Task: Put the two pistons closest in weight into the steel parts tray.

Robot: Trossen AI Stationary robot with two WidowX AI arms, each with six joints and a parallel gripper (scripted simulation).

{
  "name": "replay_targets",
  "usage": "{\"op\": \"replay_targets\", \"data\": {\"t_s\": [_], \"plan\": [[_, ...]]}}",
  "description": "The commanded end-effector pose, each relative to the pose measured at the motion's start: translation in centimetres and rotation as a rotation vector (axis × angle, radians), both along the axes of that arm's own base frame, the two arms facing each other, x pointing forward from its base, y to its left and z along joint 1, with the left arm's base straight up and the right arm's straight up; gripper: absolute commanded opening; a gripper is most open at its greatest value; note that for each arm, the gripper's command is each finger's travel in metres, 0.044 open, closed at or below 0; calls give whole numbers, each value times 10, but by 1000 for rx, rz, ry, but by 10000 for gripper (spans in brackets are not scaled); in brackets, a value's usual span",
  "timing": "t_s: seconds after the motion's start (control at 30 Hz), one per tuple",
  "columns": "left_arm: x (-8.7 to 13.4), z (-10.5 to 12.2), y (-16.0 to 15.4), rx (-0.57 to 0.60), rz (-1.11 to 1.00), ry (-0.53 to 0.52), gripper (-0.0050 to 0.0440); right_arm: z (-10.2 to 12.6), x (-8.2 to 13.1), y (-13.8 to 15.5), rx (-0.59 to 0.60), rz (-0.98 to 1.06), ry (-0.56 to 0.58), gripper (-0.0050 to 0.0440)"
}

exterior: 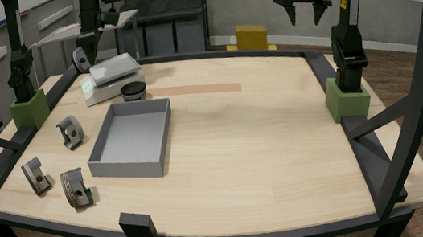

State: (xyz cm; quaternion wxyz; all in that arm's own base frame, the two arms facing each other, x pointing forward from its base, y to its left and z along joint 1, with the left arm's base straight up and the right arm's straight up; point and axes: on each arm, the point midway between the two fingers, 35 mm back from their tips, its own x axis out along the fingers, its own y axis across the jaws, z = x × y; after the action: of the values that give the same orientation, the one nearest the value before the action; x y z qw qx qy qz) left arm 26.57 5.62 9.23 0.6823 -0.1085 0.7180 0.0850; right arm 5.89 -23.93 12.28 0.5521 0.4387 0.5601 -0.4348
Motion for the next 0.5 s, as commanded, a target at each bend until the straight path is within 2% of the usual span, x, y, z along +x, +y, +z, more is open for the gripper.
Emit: {"op": "replay_targets", "data": {"t_s": [0.0, 0.47], "plan": [[9, 11, 4, -30, 101, -10, 158, 8, 2, -5, -31, 6, -11, 400], [8, 11, 4, -155, 376, 97, 158, 8, 2, -5, -31, 6, -11, 400]]}}
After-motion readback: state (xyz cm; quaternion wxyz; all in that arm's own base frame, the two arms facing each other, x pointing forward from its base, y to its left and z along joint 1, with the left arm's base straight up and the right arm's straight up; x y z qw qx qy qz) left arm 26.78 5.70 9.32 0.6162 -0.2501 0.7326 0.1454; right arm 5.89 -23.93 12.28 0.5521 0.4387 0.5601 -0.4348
